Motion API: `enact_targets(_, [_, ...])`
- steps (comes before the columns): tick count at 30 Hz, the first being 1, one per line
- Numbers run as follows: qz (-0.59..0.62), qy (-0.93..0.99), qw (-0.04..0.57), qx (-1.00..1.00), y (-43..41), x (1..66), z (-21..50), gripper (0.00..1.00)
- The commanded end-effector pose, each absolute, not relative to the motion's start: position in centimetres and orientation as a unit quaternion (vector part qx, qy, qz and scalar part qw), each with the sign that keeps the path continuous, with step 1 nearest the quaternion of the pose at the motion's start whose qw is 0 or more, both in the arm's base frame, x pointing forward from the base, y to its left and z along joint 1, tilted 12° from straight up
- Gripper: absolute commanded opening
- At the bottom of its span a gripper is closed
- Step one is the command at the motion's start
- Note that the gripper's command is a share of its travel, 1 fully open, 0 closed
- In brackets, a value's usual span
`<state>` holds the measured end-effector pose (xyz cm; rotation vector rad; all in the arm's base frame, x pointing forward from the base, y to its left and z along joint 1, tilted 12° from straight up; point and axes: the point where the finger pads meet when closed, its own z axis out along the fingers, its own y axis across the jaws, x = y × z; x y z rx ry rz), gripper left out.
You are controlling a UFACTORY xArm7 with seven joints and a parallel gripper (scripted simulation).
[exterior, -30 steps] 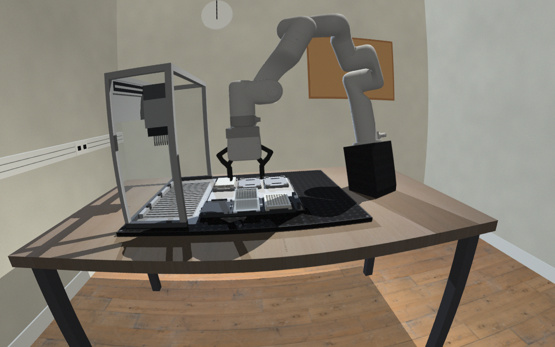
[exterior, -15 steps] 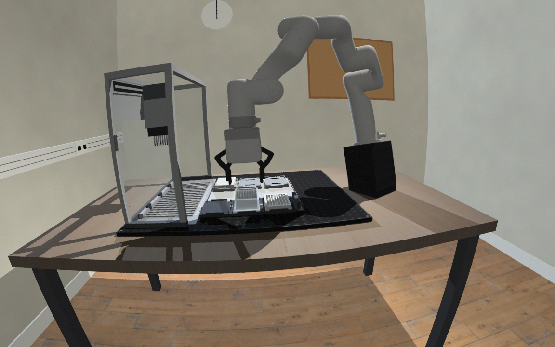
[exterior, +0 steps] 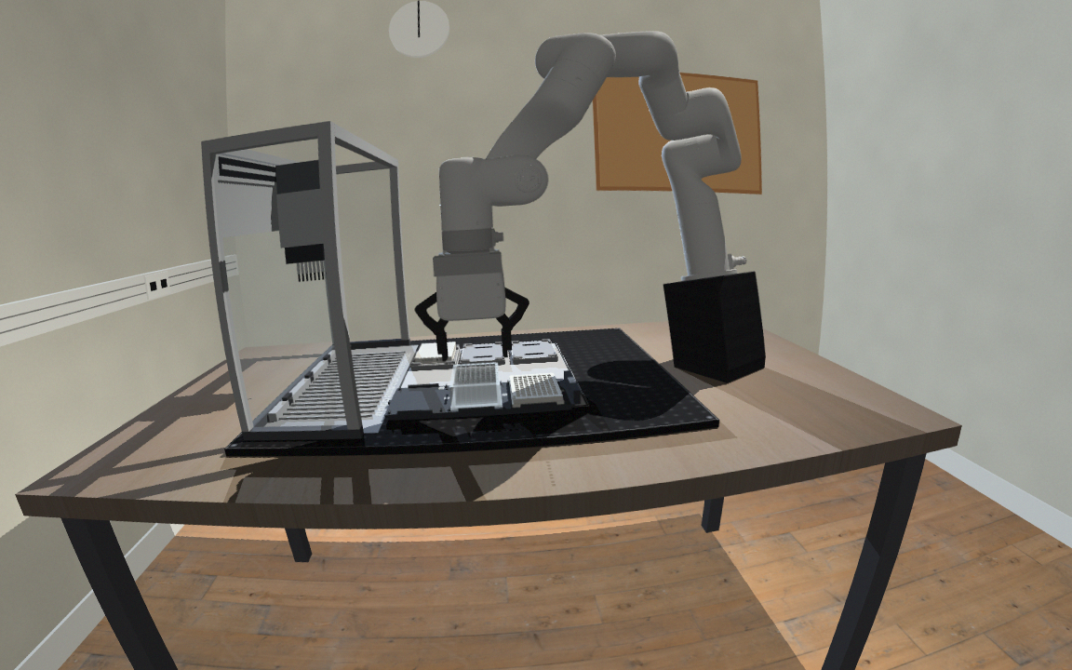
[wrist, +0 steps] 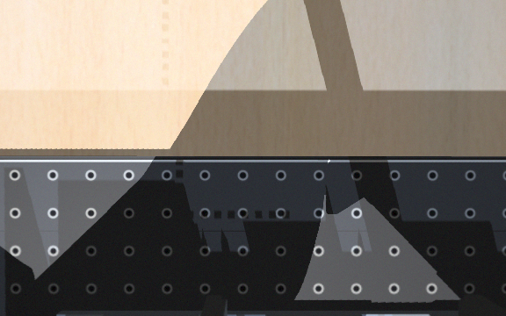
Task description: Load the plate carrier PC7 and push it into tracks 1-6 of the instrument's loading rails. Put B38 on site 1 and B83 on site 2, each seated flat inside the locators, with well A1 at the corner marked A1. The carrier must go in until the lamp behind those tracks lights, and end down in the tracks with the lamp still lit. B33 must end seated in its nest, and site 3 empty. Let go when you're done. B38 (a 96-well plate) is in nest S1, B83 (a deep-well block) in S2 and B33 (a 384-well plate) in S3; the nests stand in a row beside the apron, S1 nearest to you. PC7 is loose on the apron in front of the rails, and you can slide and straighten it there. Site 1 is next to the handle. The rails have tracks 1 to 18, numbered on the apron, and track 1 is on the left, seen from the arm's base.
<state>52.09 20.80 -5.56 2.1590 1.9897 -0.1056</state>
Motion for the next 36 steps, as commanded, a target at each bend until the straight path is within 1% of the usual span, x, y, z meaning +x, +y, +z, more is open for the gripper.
enact_targets(1, [-0.034,0.674,0.102,0.731,20.8,52.3,-6.2,1.0])
enact_targets(36, [-0.034,0.674,0.102,0.731,19.8,52.7,-11.2,1.0])
